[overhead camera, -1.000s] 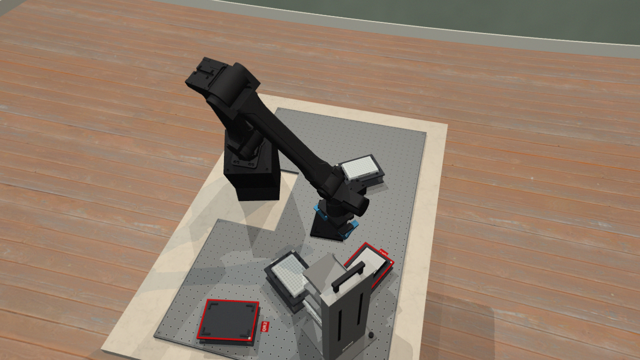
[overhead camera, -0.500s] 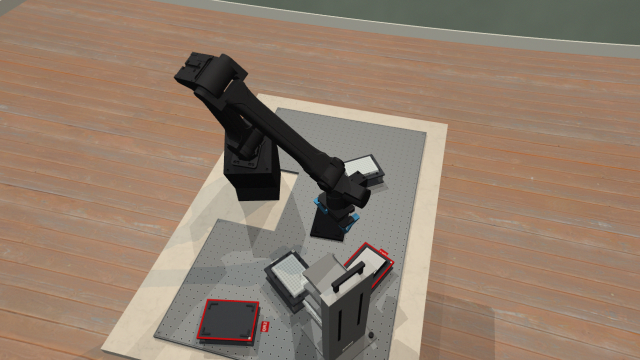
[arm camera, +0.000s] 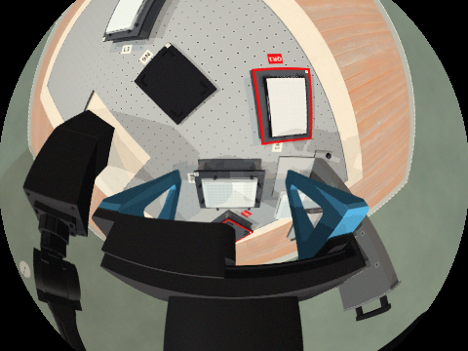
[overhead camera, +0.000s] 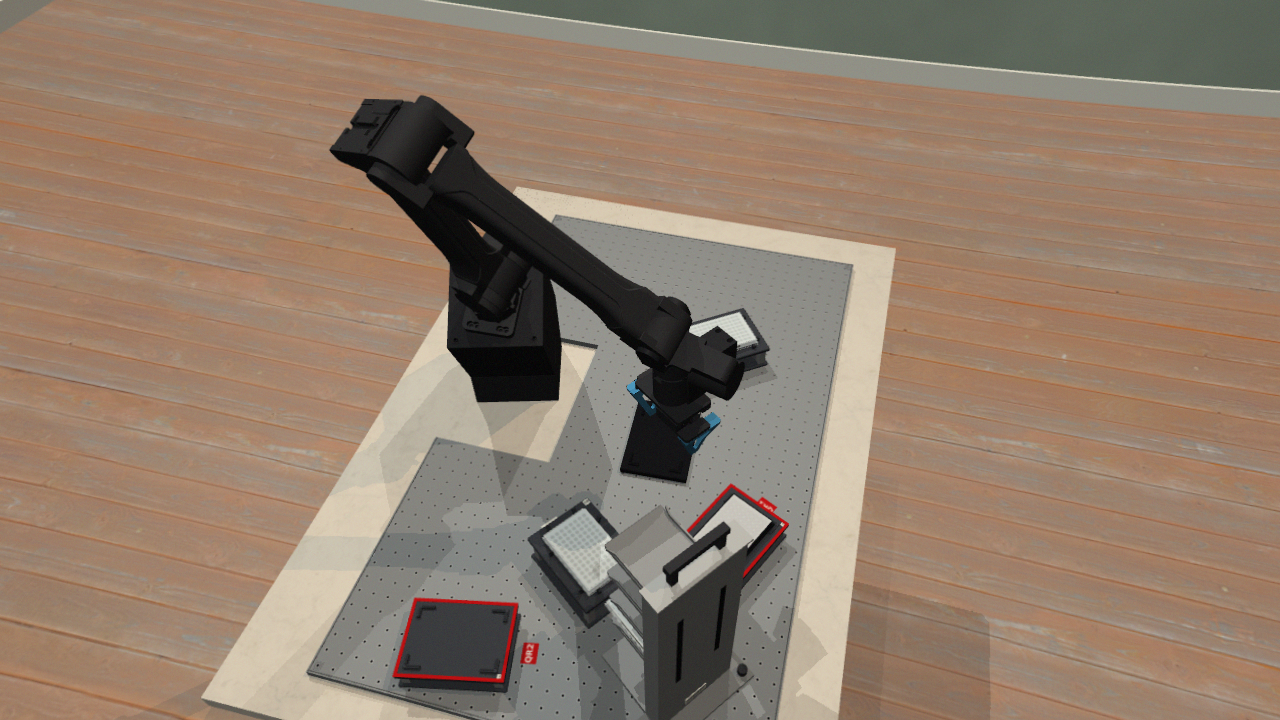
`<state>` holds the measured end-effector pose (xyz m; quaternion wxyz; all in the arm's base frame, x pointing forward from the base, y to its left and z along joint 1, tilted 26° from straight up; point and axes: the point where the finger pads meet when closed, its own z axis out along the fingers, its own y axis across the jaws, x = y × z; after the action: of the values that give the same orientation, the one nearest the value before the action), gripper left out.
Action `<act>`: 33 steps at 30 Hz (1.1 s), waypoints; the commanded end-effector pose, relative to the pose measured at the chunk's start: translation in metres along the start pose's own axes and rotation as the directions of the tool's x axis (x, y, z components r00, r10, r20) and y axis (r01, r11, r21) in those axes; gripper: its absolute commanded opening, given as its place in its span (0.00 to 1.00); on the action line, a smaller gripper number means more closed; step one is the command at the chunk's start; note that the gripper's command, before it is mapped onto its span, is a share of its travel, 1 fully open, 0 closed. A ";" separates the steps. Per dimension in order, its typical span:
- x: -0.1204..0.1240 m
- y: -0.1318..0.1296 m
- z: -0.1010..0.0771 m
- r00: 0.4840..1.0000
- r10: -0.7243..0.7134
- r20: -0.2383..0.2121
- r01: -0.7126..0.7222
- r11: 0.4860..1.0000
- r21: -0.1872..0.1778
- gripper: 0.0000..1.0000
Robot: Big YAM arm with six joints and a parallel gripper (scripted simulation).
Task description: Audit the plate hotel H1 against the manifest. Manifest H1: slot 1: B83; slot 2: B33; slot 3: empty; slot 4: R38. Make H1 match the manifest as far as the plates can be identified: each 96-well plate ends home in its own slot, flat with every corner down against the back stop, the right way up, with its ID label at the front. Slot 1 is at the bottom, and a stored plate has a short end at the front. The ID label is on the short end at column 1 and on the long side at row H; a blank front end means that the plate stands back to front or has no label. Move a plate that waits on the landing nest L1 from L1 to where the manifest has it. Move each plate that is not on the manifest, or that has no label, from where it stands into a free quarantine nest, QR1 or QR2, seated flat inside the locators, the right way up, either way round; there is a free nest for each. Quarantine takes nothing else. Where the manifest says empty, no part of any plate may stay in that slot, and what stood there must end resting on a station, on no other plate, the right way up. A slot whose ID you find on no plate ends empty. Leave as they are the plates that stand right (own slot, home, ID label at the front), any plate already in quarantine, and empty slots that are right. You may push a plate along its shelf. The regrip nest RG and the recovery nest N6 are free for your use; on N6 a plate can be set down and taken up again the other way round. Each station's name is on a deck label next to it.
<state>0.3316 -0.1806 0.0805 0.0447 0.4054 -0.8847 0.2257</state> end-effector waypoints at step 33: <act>0.090 -0.002 -0.011 0.816 0.578 0.003 -0.578 0.816 0.009 1.00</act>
<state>0.2761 -0.2305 0.1038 -0.0107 0.1653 -0.9600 0.2258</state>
